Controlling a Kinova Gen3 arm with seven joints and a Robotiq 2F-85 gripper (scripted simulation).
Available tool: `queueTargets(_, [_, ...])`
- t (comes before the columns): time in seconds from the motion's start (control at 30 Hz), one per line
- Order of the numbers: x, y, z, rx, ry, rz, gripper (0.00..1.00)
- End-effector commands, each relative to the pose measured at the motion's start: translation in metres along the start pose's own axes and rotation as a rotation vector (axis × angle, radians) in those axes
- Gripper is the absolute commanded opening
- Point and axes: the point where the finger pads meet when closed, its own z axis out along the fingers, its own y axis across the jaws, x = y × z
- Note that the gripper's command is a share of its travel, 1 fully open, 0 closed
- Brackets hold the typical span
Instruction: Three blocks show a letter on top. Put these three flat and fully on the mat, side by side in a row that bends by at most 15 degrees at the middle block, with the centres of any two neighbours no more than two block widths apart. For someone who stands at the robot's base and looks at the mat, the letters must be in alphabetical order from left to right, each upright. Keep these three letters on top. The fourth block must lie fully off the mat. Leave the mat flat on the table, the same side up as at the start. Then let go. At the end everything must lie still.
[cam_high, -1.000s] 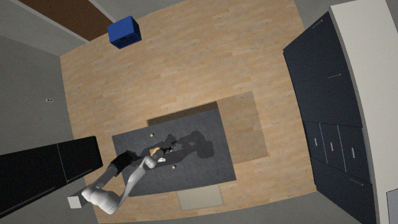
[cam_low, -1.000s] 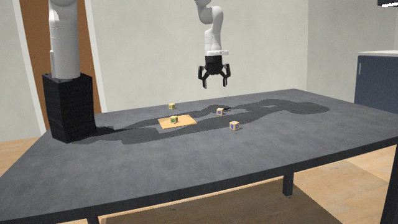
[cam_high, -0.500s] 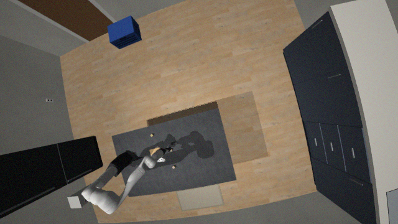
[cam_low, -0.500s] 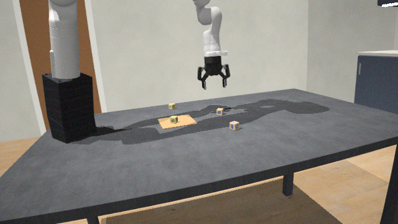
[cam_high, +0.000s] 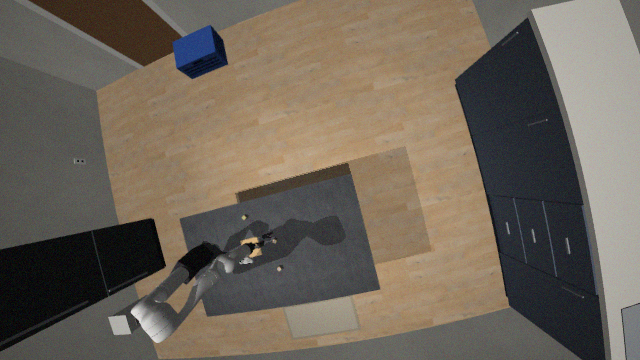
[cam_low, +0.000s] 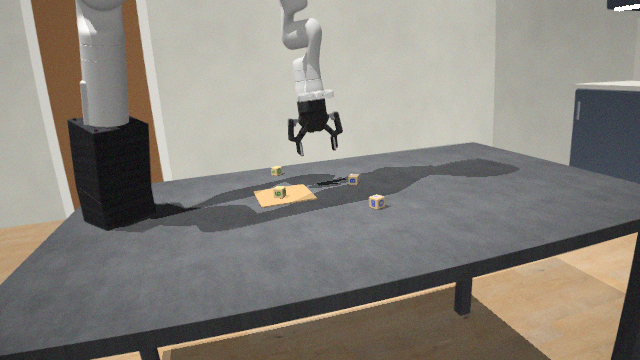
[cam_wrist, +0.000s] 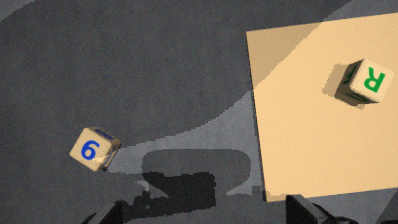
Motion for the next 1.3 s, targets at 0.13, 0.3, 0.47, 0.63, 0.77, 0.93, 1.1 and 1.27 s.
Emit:
queueTargets(0.13, [0.003,0.059,-0.016,-0.023,-0.009,-0.026,1.0])
queueTargets(0.3, [0.013,0.1,-0.027,-0.047,-0.025,-0.005,1.0])
queueTargets(0.47, [0.017,0.117,-0.033,-0.06,-0.033,0.008,1.0])
queueTargets(0.63, [0.017,0.118,-0.034,-0.061,-0.034,0.009,1.0])
queueTargets(0.77, [0.017,0.118,-0.034,-0.061,-0.034,0.009,1.0])
queueTargets(0.93, [0.017,0.118,-0.034,-0.061,-0.034,0.009,1.0])
queueTargets(1.1, [0.017,0.118,-0.034,-0.061,-0.034,0.009,1.0])
queueTargets(1.27, [0.017,0.118,-0.034,-0.061,-0.034,0.009,1.0])
